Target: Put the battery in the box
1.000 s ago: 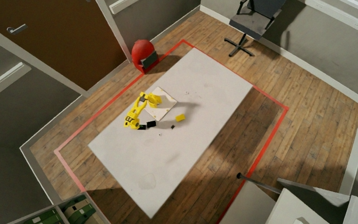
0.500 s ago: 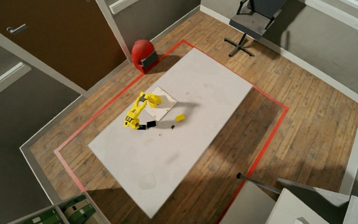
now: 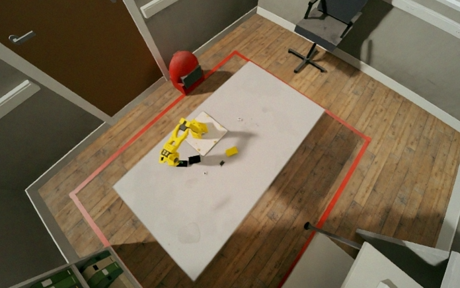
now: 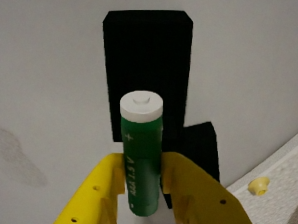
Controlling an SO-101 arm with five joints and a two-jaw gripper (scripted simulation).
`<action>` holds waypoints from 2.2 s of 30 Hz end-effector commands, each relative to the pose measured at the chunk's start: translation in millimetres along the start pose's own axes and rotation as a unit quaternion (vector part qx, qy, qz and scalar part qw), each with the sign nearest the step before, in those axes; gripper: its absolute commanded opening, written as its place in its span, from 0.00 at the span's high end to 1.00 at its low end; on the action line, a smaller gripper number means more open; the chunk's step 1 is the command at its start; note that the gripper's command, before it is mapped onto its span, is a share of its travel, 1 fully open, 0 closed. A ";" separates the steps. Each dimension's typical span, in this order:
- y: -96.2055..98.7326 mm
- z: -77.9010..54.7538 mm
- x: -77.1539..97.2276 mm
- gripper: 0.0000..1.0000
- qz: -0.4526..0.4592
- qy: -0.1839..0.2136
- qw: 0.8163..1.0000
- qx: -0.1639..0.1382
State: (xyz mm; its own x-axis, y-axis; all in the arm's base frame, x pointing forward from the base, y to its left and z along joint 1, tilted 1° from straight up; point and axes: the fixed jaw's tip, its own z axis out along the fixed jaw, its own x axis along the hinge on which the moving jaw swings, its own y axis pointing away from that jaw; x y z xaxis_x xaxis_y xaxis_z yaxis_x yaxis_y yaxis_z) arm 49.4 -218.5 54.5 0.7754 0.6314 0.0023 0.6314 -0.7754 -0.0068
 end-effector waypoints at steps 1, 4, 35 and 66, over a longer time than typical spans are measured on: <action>-2.2 -0.4 -0.9 0.97 0.000 0.000 1.000 -0.002; -2.5 -0.4 -0.8 0.97 0.000 0.000 1.000 -0.002; -5.0 0.0 -0.6 0.97 0.000 0.000 1.000 -0.002; -4.5 29.8 -0.6 0.97 0.000 0.000 1.000 -0.002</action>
State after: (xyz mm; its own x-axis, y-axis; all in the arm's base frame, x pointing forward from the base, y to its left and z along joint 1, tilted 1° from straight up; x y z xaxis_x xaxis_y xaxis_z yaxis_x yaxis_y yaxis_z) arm 48.1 -217.7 31.0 0.7763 0.6304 -0.0077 0.6304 -0.7762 0.0125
